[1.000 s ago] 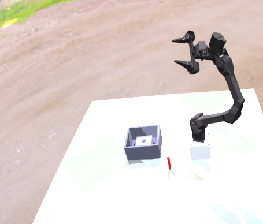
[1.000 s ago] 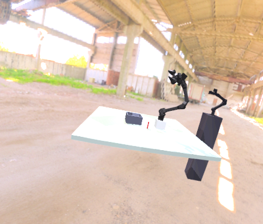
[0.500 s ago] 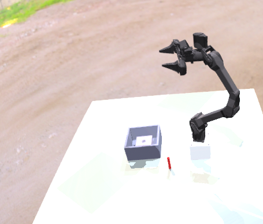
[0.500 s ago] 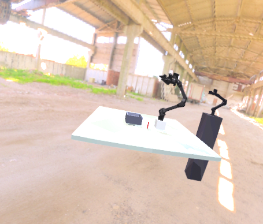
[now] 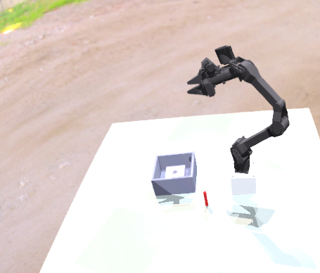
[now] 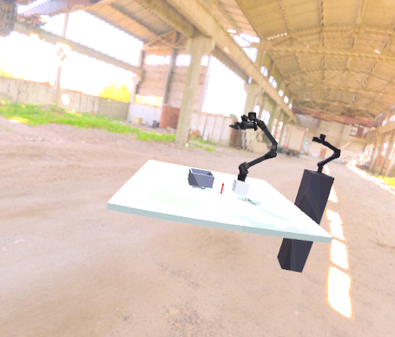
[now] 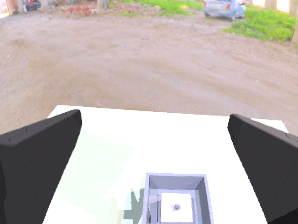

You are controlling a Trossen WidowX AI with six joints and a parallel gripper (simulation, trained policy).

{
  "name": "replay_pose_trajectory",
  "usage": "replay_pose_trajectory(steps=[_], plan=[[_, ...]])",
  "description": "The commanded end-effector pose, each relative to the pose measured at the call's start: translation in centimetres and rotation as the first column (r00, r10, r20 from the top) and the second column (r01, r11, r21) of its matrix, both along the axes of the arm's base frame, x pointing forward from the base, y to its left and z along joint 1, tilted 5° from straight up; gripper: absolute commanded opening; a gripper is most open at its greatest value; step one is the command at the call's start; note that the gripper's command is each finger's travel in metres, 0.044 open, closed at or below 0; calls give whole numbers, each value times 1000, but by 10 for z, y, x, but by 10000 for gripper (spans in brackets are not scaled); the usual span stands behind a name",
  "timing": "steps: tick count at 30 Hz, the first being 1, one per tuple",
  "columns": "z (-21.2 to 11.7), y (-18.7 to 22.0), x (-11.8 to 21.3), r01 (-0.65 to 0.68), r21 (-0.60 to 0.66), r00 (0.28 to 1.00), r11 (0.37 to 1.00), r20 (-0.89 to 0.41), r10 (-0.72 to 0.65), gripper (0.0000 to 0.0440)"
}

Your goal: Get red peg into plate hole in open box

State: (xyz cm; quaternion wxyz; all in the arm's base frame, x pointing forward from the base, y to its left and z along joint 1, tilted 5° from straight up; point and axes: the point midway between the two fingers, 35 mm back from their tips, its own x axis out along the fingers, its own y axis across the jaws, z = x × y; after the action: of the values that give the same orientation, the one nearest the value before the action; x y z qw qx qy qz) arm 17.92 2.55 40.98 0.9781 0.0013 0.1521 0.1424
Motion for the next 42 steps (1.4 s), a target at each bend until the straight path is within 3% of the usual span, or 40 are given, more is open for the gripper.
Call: replay_pose_trajectory(steps=[1,11,20,31,42], plan=[[-16,-4,8,24,49,996,999,-84,-20,440],[-74,-9,20,144,179,923,973,-378,-67,440],[-124,-7,21,283,223,776,933,-625,-85,440],[-181,3,10,457,153,498,876,-860,-110,440],[-232,18,-9,588,-72,156,806,-967,-200,440]])
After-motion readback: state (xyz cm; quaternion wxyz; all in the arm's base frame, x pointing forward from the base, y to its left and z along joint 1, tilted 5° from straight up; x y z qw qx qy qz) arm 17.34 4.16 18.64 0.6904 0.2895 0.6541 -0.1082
